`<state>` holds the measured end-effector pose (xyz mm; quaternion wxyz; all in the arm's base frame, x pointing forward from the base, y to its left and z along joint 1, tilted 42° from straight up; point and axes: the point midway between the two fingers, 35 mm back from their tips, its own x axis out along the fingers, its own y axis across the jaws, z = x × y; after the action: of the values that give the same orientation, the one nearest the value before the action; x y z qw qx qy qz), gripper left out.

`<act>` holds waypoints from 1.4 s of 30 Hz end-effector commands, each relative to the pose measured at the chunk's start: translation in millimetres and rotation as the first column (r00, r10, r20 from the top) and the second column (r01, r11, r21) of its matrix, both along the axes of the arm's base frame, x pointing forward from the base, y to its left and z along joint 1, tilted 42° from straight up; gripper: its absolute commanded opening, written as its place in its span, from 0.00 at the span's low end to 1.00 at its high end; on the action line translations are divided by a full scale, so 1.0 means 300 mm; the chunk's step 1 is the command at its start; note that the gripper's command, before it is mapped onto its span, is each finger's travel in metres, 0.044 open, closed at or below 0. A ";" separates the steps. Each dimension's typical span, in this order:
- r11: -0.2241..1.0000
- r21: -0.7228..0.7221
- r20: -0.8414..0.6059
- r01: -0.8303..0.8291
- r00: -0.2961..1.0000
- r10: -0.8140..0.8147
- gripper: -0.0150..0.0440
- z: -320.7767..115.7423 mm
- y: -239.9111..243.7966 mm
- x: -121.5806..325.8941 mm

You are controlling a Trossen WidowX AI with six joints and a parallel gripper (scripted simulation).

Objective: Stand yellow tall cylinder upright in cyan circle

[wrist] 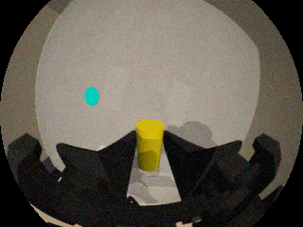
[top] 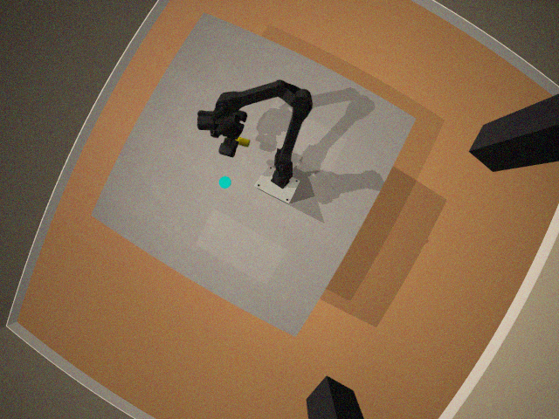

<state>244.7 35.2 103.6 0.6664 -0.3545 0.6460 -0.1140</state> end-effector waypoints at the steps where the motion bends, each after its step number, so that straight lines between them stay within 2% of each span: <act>1: 0.998 -0.002 -0.045 -0.057 0.997 0.057 0.43 -0.026 0.043 0.011; 21: 0.958 -0.013 -0.236 -0.286 0.932 0.275 0.43 -0.141 0.200 0.025; 42: 0.864 0.010 -0.427 -0.504 0.779 0.460 0.43 -0.283 0.355 -0.004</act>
<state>245.2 132.6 27.2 0.5163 -0.5449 0.6551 0.0864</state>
